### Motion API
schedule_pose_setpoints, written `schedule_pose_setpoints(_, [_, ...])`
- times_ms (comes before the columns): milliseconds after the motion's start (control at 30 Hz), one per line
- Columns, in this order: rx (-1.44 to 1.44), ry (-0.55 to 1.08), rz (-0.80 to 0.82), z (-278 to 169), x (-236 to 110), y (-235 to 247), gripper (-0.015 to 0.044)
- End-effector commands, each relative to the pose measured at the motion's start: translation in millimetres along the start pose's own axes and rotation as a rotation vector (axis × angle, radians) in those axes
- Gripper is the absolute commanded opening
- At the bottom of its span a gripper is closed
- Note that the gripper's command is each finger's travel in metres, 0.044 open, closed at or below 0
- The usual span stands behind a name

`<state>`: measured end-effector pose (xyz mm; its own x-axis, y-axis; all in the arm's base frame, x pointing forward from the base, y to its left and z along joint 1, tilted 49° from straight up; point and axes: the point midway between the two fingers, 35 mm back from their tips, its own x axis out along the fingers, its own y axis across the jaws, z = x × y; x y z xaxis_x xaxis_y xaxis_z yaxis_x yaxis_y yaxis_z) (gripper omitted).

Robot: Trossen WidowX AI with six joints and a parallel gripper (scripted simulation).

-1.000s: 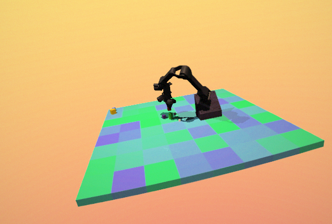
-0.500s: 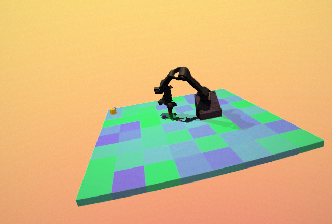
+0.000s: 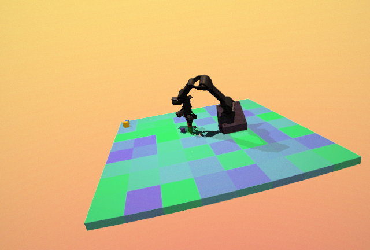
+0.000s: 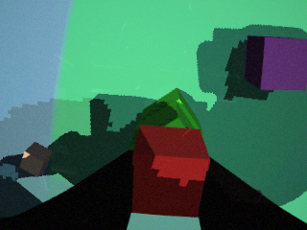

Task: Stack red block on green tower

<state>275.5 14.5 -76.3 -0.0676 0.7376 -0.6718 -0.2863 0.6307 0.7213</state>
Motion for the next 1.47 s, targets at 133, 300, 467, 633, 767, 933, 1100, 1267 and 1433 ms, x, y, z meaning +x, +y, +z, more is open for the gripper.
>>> schedule_pose_setpoints(133, [0.004, -0.002, 0.003, 0.0, 0.8, 0.5, 0.0])
schedule_pose_setpoints(300, [0.001, 0.0, 0.0, -0.1, 0.1, -0.1, 0.0053])
schedule_pose_setpoints(467, [0.001, 0.0, 0.0, -0.1, 0.1, -0.1, 0.0184])
schedule_pose_setpoints(633, [0.001, 0.0, 0.0, -0.1, 0.1, -0.1, 0.0315])
schedule_pose_setpoints(767, [0.001, 0.0, 0.0, -0.1, 0.1, -0.1, 0.042])
schedule_pose_setpoints(933, [0.001, 0.0, 0.0, -0.1, 0.1, -0.1, 0.044])
schedule_pose_setpoints(1100, [0.001, 0.0, 0.0, -0.1, 0.1, -0.1, 0.044])
schedule_pose_setpoints(1267, [0.001, 0.0, 0.0, -0.1, 0.1, -0.1, 0.044])
schedule_pose_setpoints(1433, [0.001, 0.0, 0.0, -0.1, 0.1, -0.1, 0.044])
